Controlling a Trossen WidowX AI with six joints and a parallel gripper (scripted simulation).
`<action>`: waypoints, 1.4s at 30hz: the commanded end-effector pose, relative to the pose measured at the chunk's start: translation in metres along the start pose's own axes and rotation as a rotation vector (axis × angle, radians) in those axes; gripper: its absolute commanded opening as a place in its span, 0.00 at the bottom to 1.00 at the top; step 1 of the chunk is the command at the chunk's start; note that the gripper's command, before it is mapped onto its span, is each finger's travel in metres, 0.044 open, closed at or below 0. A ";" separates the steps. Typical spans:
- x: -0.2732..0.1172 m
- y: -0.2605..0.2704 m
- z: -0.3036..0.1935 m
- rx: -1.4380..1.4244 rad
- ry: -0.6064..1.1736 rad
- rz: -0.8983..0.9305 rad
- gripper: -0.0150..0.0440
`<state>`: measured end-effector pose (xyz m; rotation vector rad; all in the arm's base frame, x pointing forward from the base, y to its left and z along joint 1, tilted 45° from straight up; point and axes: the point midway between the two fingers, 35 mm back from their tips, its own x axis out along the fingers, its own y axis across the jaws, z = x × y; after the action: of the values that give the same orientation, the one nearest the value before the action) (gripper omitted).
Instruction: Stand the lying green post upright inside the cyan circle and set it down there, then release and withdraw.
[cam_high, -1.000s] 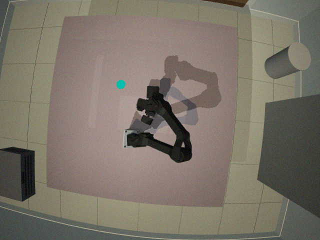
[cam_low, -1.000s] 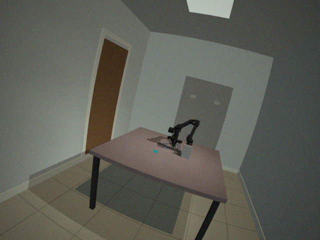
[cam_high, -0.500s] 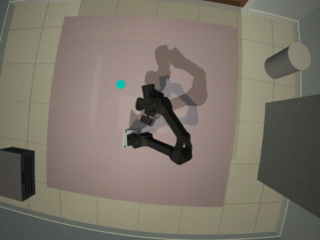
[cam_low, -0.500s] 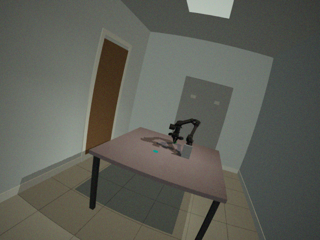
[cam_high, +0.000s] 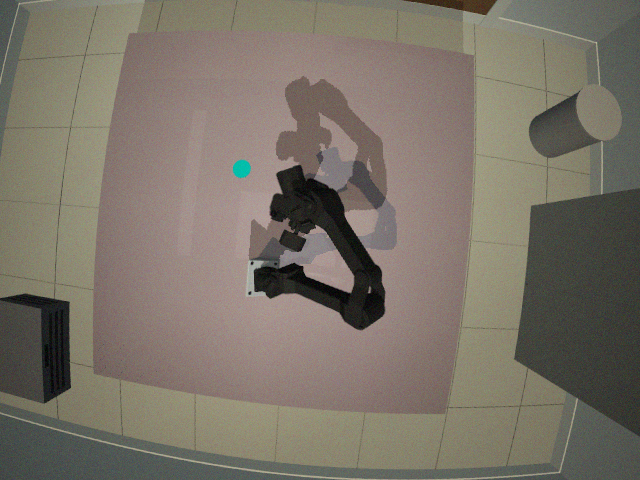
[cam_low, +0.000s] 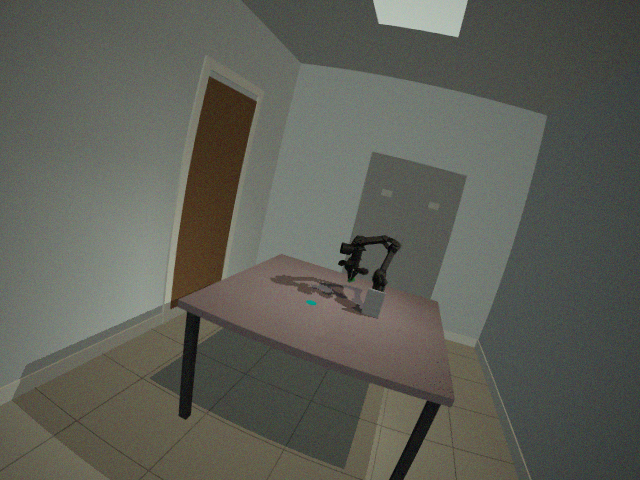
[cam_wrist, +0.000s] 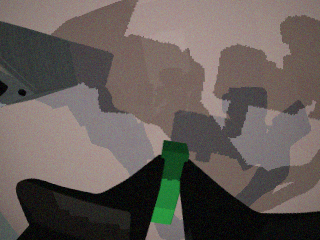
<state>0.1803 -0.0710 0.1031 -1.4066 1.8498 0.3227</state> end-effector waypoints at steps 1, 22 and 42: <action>-0.005 -0.008 0.007 0.008 -0.007 0.000 0.29; -0.022 -0.041 0.053 0.019 -0.016 0.000 0.29; -0.032 -0.063 0.107 0.030 -0.021 0.000 0.29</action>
<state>0.2775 -0.0113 0.0722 -1.3869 1.8365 0.3099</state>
